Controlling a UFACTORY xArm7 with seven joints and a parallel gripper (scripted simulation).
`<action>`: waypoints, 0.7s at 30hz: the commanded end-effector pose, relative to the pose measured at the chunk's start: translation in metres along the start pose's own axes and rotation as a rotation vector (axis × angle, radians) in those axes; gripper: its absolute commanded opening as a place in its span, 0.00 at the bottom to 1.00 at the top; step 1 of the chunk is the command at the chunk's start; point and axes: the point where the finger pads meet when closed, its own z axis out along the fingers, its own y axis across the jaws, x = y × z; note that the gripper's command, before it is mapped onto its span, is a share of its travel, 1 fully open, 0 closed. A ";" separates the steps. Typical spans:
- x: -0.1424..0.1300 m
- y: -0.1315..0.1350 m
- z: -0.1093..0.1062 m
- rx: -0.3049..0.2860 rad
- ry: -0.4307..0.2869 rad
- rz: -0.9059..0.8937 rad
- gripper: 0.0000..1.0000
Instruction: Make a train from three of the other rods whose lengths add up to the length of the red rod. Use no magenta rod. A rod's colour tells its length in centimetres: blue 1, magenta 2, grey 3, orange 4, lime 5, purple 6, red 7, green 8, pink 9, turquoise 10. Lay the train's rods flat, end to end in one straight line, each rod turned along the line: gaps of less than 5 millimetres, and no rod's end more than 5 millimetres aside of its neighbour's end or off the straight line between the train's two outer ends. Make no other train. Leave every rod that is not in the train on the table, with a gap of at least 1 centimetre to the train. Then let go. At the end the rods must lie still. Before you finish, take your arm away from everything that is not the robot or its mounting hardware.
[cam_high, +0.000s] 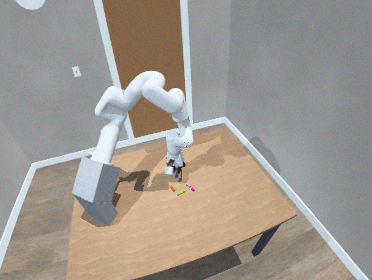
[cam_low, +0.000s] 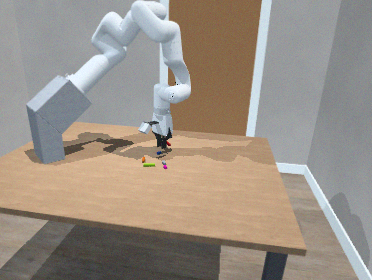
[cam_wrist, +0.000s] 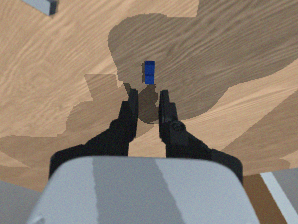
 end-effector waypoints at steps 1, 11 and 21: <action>0.000 -0.001 -0.023 0.002 -0.001 0.001 0.24; 0.000 -0.001 -0.057 0.002 0.000 0.001 0.24; 0.000 -0.001 -0.062 0.002 0.000 0.001 1.00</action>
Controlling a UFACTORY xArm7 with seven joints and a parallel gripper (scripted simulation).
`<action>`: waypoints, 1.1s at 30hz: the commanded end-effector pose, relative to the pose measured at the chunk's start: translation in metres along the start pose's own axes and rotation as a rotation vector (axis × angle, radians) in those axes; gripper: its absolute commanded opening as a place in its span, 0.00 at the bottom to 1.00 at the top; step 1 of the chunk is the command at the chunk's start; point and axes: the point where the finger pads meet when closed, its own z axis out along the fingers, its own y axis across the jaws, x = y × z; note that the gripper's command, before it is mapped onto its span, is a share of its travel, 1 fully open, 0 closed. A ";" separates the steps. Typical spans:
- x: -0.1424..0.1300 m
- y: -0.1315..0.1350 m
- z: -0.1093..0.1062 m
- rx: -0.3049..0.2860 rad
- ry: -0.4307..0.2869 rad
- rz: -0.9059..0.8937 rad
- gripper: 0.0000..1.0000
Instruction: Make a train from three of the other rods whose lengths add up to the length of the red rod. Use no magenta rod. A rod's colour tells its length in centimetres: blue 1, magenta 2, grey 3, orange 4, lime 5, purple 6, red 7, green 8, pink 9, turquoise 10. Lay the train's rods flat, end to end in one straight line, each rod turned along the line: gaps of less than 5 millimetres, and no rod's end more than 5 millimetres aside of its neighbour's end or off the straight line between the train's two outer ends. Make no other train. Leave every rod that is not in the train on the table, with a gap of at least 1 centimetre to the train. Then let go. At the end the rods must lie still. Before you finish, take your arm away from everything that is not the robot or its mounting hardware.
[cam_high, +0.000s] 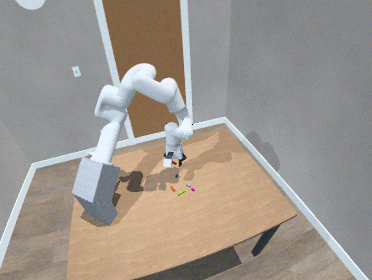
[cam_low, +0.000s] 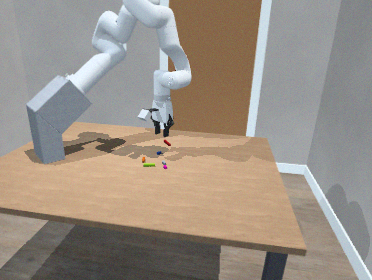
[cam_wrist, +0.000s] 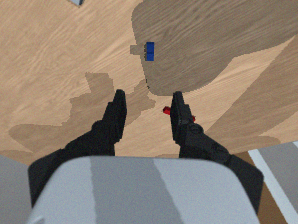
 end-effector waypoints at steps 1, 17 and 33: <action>0.000 -0.001 -0.001 0.002 0.000 0.001 1.00; 0.000 -0.001 -0.001 0.002 0.000 0.000 1.00; 0.018 0.001 -0.002 -0.041 -0.044 -0.452 1.00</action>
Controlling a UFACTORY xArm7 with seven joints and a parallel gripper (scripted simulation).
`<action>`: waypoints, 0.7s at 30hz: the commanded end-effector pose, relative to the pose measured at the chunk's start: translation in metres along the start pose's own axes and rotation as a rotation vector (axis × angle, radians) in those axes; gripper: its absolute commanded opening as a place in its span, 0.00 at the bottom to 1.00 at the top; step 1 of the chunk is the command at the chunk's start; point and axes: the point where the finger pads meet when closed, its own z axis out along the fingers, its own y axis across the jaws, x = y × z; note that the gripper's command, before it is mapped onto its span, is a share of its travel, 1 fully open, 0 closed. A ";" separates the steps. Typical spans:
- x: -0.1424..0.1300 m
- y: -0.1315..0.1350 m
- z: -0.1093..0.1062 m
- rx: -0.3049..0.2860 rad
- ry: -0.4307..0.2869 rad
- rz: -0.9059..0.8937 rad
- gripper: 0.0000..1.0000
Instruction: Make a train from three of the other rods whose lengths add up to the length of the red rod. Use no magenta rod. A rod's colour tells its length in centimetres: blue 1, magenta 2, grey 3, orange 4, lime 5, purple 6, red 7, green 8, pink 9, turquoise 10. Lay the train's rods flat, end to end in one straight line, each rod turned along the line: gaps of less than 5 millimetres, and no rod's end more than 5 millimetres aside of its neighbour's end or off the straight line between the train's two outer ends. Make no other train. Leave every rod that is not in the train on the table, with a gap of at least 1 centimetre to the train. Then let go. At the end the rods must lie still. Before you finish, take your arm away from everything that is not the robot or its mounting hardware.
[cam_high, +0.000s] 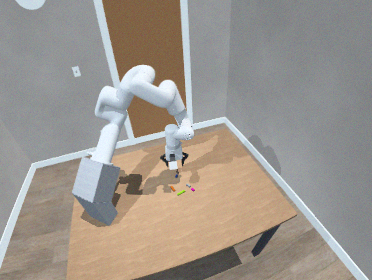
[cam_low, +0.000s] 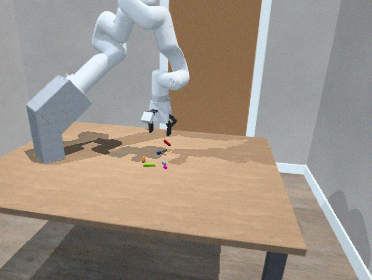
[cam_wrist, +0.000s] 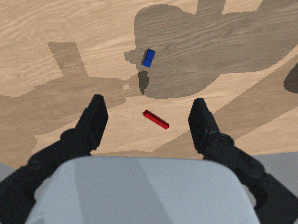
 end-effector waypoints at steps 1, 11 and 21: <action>0.007 0.002 -0.001 -0.012 -0.025 -0.164 1.00; 0.025 0.004 0.000 -0.020 -0.051 -0.519 1.00; 0.047 0.004 0.002 -0.016 -0.063 -0.865 1.00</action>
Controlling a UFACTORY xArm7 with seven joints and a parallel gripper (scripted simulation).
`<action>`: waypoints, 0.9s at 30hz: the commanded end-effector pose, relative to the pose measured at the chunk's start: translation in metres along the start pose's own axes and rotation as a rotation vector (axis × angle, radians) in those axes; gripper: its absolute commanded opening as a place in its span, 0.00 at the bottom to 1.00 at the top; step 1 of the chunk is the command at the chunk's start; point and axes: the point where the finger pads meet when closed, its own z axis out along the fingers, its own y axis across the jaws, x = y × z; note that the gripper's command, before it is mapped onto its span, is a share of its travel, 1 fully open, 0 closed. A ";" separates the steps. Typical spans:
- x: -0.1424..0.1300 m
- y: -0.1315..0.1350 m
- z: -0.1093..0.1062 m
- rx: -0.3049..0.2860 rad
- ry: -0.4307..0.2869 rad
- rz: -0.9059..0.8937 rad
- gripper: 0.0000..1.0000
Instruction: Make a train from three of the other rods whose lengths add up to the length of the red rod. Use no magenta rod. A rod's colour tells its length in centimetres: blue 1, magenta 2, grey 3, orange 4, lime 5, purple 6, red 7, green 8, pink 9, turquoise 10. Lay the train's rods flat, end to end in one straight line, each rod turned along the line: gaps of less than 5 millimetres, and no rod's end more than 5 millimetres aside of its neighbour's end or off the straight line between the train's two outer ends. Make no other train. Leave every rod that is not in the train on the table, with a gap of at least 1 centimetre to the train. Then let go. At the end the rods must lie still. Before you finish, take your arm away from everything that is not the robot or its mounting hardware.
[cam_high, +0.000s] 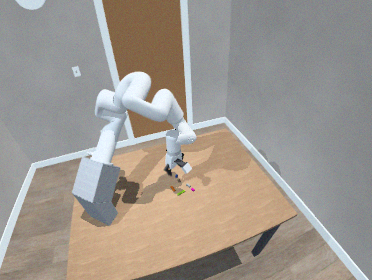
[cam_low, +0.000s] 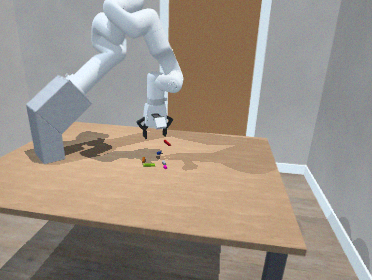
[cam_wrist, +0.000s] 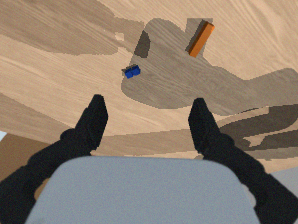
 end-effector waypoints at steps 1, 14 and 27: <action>0.005 0.003 0.000 0.006 -0.015 -0.090 1.00; 0.038 0.027 0.005 -0.001 0.006 -0.627 1.00; 0.073 0.047 0.011 -0.032 0.052 -1.077 1.00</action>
